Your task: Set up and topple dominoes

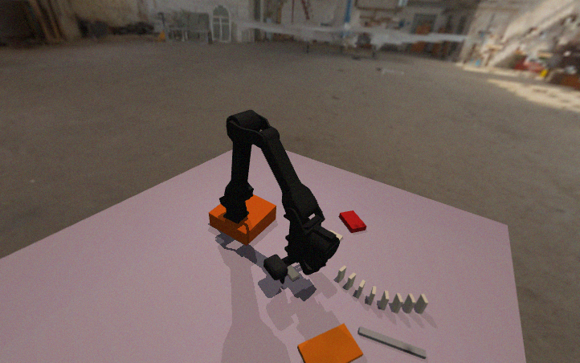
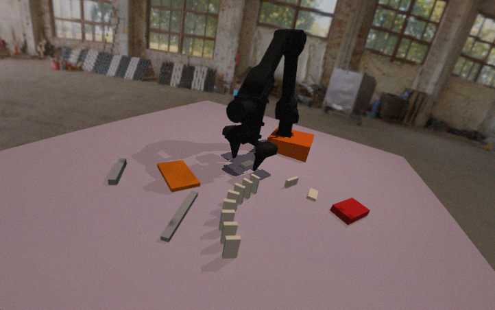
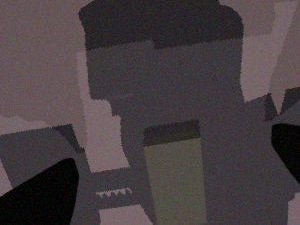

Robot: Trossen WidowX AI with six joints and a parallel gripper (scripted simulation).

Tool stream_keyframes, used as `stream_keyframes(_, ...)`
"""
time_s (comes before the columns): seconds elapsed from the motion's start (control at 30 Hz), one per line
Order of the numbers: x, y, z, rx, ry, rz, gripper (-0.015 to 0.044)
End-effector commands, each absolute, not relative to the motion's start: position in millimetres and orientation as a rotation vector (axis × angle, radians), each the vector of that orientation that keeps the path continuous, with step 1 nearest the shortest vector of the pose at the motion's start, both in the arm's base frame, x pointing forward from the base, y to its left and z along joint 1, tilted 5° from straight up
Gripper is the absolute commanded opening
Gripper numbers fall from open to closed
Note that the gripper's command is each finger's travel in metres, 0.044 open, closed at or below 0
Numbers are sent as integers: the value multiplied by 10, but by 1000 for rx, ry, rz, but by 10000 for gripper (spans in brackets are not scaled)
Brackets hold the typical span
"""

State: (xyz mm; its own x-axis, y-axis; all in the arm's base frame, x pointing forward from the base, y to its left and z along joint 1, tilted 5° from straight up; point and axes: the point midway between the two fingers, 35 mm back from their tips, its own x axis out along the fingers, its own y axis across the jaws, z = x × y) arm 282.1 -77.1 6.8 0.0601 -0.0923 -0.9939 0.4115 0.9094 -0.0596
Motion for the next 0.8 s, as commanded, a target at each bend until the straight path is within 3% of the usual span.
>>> stream_keyframes(0.0,2807,-762,-12,273,1474,-386,440)
stream_keyframes(0.23,2807,-764,-36,273,1474,-386,440)
stream_keyframes(0.63,2807,-764,-36,273,1474,-386,125)
stream_keyframes(0.77,2807,-764,-36,273,1474,-386,107)
